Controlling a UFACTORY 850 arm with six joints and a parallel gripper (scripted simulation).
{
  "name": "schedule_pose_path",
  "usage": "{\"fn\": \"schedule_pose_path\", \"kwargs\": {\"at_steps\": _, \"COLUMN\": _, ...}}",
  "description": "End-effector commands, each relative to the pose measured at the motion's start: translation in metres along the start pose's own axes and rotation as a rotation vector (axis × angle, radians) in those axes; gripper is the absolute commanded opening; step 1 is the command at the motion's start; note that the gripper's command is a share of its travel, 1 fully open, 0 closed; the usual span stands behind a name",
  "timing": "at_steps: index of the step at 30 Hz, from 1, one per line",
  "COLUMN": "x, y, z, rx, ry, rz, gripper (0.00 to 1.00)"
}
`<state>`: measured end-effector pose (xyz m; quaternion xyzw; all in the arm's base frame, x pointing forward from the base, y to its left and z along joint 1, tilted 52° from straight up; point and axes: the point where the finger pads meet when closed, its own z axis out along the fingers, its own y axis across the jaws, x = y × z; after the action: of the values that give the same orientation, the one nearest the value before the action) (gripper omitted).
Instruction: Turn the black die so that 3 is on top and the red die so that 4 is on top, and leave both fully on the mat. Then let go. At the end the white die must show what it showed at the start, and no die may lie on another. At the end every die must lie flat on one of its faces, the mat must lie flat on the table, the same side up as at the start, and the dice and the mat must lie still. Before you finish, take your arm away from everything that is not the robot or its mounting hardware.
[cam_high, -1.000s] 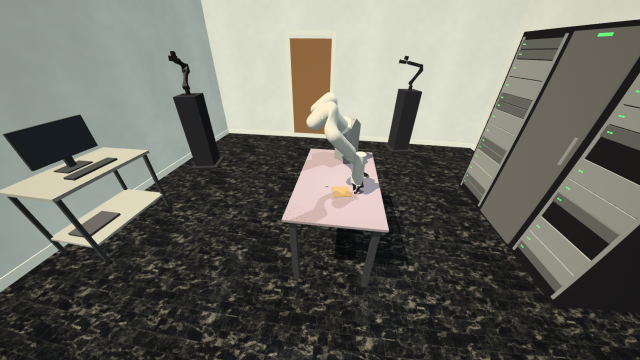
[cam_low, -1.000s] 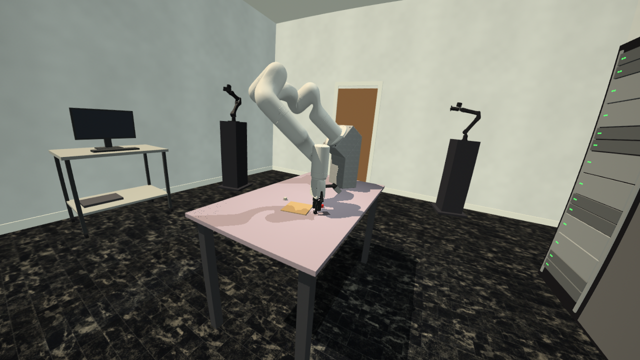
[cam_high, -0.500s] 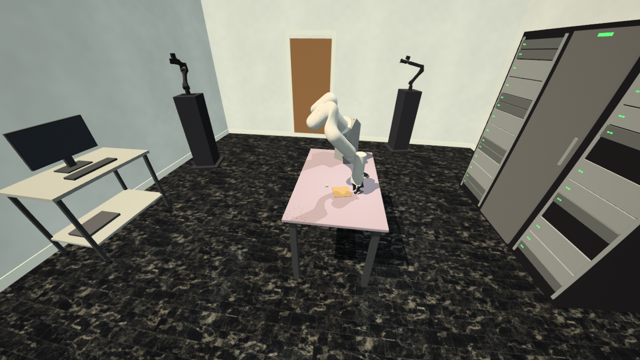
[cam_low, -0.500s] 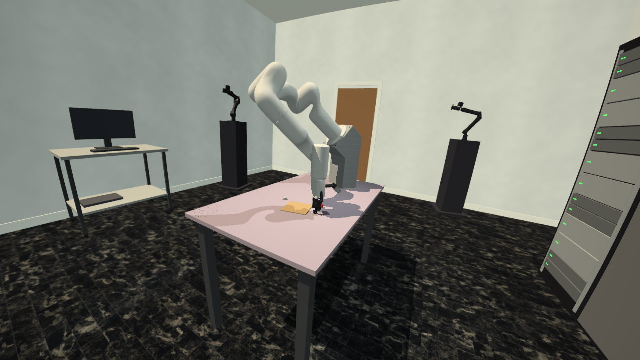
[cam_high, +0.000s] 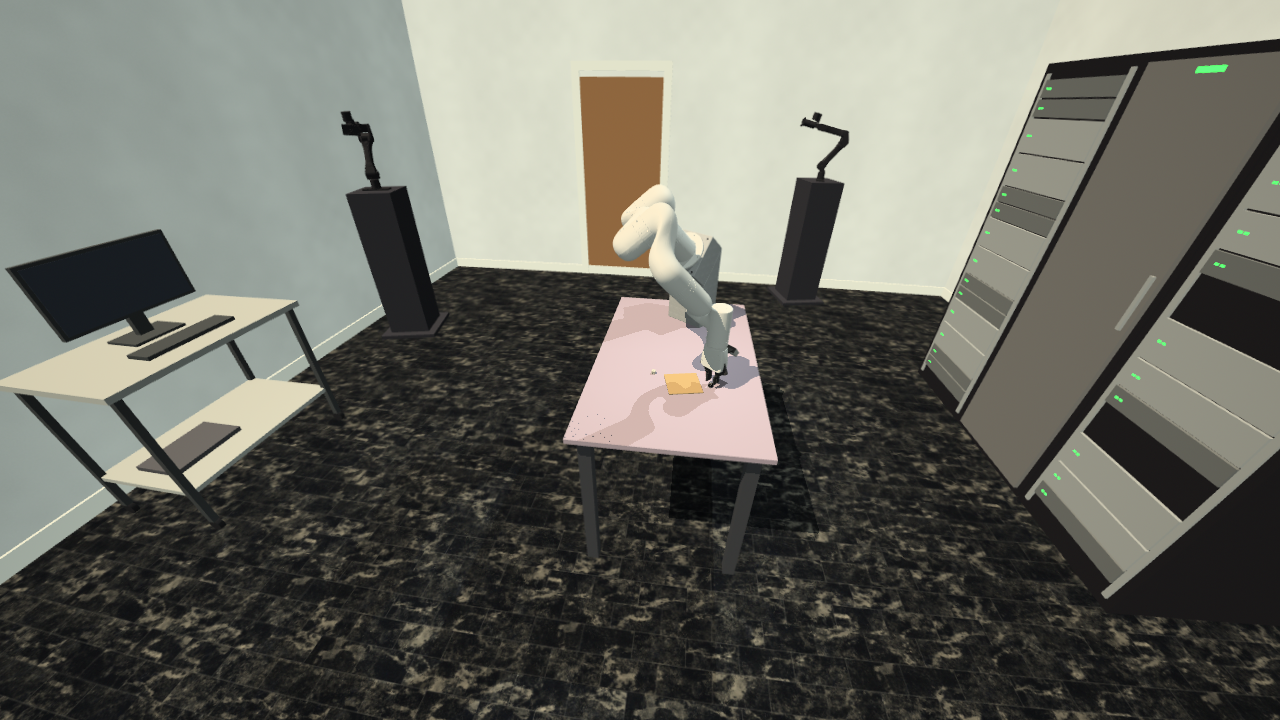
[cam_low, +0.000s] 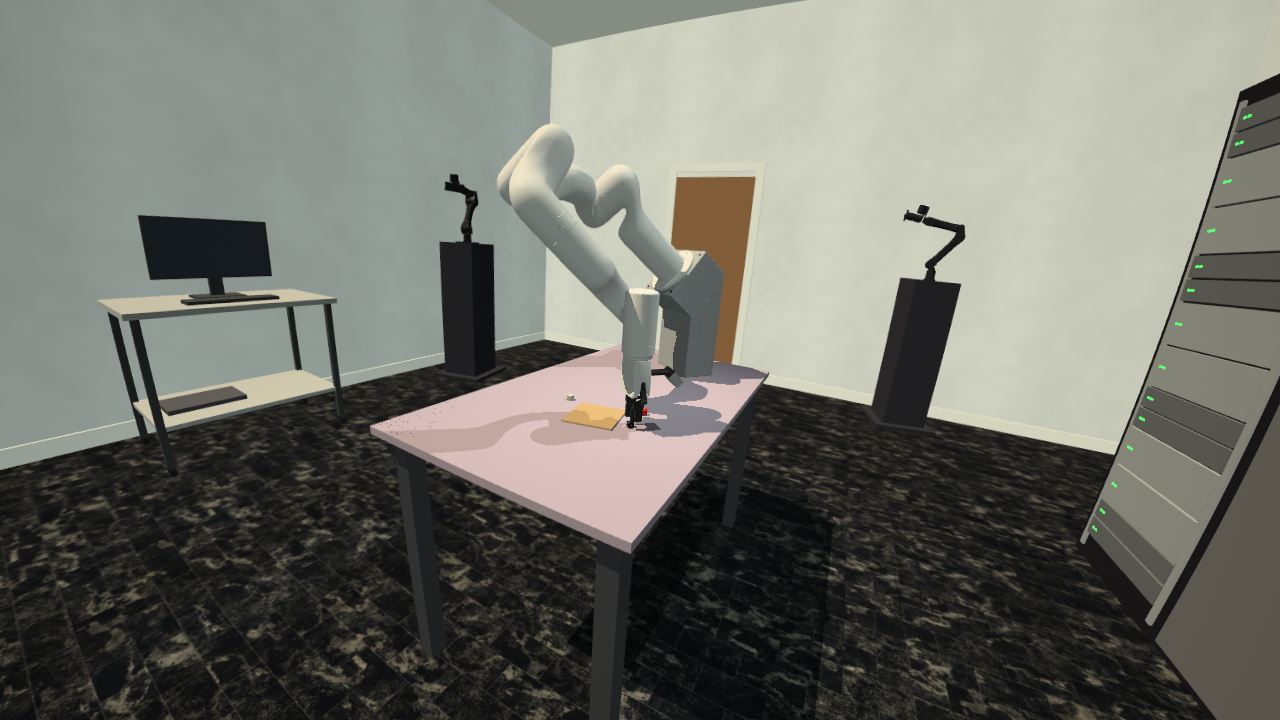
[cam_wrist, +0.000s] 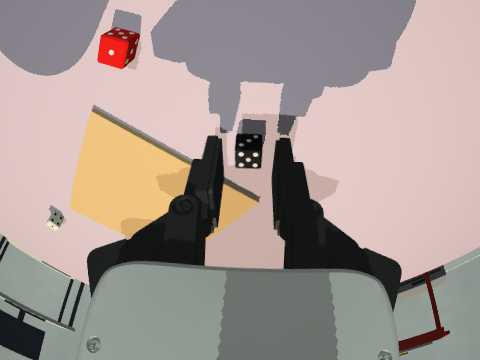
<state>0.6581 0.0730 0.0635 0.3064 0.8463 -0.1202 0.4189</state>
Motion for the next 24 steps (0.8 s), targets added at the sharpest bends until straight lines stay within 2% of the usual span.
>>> {"fn": "schedule_pose_path", "kwargs": {"at_steps": 1, "x": -0.0001, "y": 0.0005, "z": -0.0004, "rx": -0.001, "ry": 0.0, "rz": 0.0, "gripper": 0.31}}
{"fn": "schedule_pose_path", "kwargs": {"at_steps": 17, "x": -0.0001, "y": 0.0005, "z": 0.0013, "rx": -0.001, "ry": 0.0, "rz": 0.0, "gripper": 0.31}}
{"fn": "schedule_pose_path", "kwargs": {"at_steps": 24, "x": -0.0001, "y": 0.0005, "z": 0.0081, "rx": -0.001, "ry": 0.0, "rz": 0.0, "gripper": 0.31}}
